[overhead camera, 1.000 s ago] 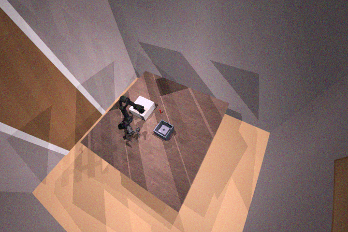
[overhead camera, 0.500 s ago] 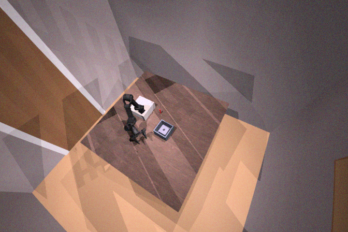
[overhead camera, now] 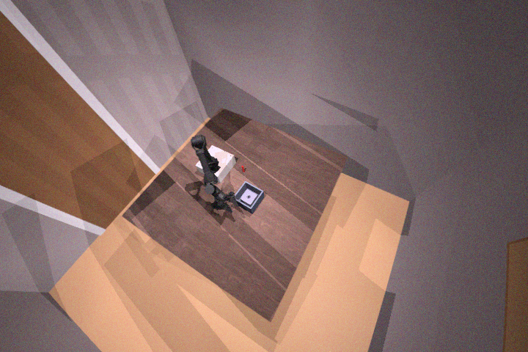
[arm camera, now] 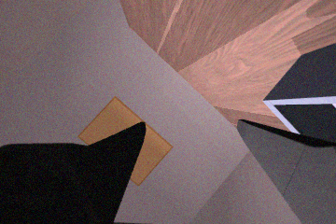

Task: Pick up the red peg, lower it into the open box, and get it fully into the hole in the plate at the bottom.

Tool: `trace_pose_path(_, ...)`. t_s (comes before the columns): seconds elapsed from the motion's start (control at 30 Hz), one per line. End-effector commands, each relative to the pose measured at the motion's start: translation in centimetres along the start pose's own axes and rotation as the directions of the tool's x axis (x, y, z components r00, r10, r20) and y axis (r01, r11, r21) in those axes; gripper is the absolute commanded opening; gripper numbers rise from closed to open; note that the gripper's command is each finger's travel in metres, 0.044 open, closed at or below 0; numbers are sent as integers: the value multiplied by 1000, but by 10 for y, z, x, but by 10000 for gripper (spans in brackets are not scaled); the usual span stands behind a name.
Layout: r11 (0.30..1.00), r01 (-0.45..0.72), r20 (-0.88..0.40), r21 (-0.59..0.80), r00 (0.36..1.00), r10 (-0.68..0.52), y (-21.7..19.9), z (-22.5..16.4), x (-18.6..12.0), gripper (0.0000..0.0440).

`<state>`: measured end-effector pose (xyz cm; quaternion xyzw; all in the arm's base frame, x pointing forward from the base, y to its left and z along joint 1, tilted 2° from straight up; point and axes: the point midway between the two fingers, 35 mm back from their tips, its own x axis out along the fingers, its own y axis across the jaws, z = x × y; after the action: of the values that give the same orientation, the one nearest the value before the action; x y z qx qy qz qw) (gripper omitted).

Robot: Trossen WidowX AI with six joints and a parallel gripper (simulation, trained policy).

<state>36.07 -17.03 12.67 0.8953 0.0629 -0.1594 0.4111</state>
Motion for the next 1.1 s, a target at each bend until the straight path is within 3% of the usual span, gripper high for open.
trace_pose_path(0.0,990,25,-28,-138,999,-29,-1,-42,10,440)
trace_pose_path(0.27,929,141,-43,-343,985,-165,-31,-114,19,440)
trace_pose_path(0.53,814,299,4,-498,939,-343,-81,-172,5,440)
trace_pose_path(0.8,640,482,121,-598,844,-523,-140,-204,-31,440)
trace_pose_path(1.07,425,657,296,-622,701,-649,-194,-204,-81,440)
